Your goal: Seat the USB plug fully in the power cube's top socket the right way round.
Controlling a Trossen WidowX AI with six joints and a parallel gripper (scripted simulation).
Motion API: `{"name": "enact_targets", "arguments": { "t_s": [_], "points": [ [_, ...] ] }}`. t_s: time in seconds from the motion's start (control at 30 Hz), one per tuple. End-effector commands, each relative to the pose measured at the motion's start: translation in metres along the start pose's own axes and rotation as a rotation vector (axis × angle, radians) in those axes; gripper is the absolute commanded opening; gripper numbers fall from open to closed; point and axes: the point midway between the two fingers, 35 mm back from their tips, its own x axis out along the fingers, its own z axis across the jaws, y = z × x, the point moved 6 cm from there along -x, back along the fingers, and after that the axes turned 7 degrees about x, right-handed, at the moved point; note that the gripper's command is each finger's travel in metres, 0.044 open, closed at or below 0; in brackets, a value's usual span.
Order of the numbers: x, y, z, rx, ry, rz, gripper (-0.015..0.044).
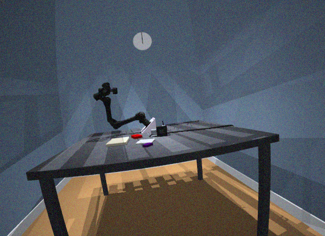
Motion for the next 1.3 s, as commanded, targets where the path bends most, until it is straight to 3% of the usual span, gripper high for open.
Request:
{"name": "enact_targets", "arguments": {
  "t_s": [0.0,0.33,0.47,0.67,0.87,1.03,1.13,1.27],
  "points": [
    [0.000,-0.004,-0.003,0.013,0.001,-0.008,0.0426],
    [-0.017,-0.145,-0.093,0.586,0.011,-0.523,0.0440],
    [-0.042,-0.193,-0.150,0.868,0.035,-0.780,0.0440],
    [-0.091,-0.229,-0.237,1.183,0.120,-1.156,0.0440],
    [-0.152,-0.232,-0.325,1.497,0.245,-1.564,0.0440],
    [-0.203,-0.208,-0.394,1.746,0.417,-1.919,0.0440],
    [-0.233,-0.182,-0.431,1.873,0.572,-2.144,0.0440],
    [-0.271,-0.135,-0.471,1.985,0.897,-2.412,0.0440]
  ]
}}
